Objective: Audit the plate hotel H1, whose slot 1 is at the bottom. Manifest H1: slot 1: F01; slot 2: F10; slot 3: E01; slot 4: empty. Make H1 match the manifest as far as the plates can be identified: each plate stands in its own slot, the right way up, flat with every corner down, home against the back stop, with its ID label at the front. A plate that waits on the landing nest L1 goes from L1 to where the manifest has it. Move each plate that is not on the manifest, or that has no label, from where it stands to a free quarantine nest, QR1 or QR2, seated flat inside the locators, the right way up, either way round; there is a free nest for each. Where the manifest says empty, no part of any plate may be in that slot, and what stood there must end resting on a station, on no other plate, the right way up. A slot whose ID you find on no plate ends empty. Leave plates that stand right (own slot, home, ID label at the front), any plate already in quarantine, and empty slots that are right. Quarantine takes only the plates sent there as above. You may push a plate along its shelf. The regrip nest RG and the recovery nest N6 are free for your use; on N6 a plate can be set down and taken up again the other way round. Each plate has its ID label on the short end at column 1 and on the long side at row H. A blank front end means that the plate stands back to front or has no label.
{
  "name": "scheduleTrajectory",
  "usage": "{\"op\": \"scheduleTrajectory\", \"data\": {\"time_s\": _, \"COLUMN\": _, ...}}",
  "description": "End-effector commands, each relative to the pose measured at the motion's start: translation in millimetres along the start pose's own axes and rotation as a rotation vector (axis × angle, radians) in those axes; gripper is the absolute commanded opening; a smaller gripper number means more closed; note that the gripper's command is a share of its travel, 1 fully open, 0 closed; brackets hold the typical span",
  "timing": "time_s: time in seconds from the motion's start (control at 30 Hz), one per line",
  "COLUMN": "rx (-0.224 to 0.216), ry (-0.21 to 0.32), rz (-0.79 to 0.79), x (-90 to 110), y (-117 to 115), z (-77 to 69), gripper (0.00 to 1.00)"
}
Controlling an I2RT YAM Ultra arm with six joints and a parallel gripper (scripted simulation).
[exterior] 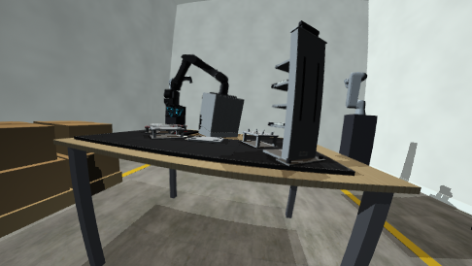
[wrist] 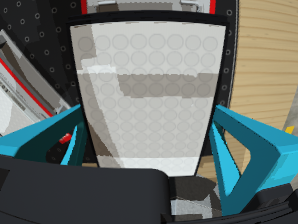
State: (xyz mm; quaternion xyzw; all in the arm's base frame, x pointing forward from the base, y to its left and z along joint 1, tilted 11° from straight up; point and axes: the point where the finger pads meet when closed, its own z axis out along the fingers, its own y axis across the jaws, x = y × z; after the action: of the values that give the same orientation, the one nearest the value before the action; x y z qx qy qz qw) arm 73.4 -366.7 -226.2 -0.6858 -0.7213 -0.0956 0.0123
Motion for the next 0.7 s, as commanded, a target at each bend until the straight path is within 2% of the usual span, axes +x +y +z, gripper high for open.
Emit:
{"op": "scheduleTrajectory", "data": {"time_s": 0.0, "rx": -0.002, "ry": -0.016, "rz": 0.001, "x": -4.7, "y": 0.5, "z": -3.4, "gripper": 0.86}}
{"op": "scheduleTrajectory", "data": {"time_s": 0.67, "rx": -0.002, "ry": -0.016, "rz": 0.001, "x": -5.0, "y": 0.5, "z": 8.6, "gripper": 0.86}}
